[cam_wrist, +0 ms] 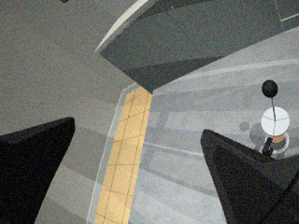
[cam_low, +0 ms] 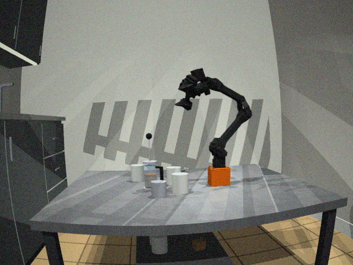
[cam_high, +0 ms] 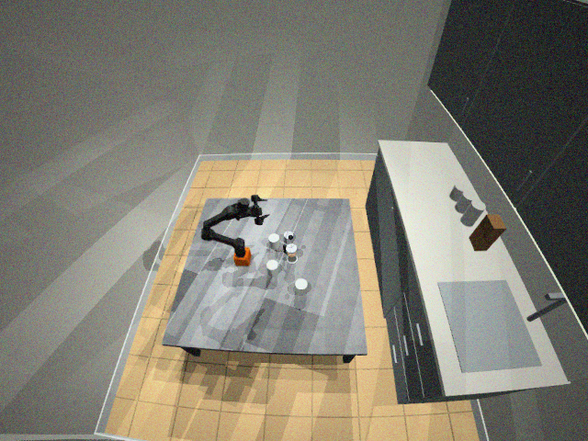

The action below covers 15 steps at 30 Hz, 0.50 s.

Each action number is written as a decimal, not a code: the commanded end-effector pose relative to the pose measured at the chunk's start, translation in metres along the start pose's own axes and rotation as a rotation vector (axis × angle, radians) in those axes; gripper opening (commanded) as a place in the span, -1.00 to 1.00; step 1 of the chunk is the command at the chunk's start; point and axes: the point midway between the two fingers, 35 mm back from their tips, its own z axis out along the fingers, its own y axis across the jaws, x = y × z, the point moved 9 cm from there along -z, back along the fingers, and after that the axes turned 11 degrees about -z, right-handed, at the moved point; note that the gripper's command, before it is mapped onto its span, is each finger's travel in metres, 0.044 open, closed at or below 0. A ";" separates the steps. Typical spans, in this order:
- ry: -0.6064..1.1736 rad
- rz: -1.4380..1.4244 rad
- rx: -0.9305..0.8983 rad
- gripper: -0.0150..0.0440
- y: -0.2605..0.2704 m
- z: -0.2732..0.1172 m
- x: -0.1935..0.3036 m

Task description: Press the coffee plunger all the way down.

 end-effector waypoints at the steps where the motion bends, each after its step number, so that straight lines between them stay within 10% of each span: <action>1: -0.036 -0.316 0.248 1.00 -0.043 0.041 -0.010; 15: 0.046 -0.702 0.553 1.00 -0.118 0.086 -0.001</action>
